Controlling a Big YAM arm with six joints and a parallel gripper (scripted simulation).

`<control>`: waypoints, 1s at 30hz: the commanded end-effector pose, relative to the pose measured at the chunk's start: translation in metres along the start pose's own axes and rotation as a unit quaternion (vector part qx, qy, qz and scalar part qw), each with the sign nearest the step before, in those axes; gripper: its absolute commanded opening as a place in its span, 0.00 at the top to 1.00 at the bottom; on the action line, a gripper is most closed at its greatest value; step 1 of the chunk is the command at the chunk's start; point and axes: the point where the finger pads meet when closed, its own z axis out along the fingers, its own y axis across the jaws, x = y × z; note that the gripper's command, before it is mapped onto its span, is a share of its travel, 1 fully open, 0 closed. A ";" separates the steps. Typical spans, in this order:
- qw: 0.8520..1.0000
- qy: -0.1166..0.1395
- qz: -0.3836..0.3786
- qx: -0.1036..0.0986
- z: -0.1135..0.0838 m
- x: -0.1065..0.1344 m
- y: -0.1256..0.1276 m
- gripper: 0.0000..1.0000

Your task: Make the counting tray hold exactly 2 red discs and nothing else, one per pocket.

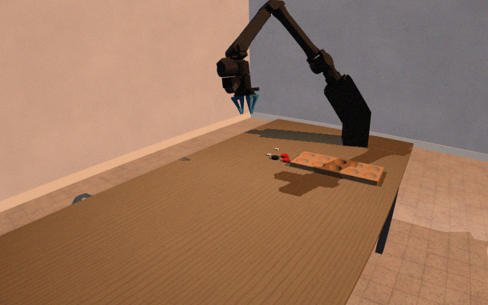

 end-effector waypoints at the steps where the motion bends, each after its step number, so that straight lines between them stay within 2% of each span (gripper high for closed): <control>1: 0.999 -0.030 0.021 0.026 0.016 0.021 -0.010 0.55; 3: 0.999 -0.022 0.024 0.037 0.047 0.054 0.003 0.55; 4: 0.999 -0.004 0.017 0.032 0.064 0.060 0.012 0.55; 6: 0.999 0.003 0.020 0.042 0.087 0.096 0.023 0.55; 9: 0.998 0.013 0.025 0.056 0.111 0.145 0.038 0.55; 12: 0.997 0.015 0.030 0.067 0.119 0.179 0.046 0.55; 13: 0.997 0.007 0.035 0.072 0.115 0.183 0.044 0.55; 16: 0.997 0.007 0.036 0.073 0.116 0.188 0.046 0.55; 20: 0.997 0.017 0.033 0.073 0.124 0.203 0.053 0.55; 30: 0.997 0.021 0.031 0.071 0.128 0.204 0.054 0.55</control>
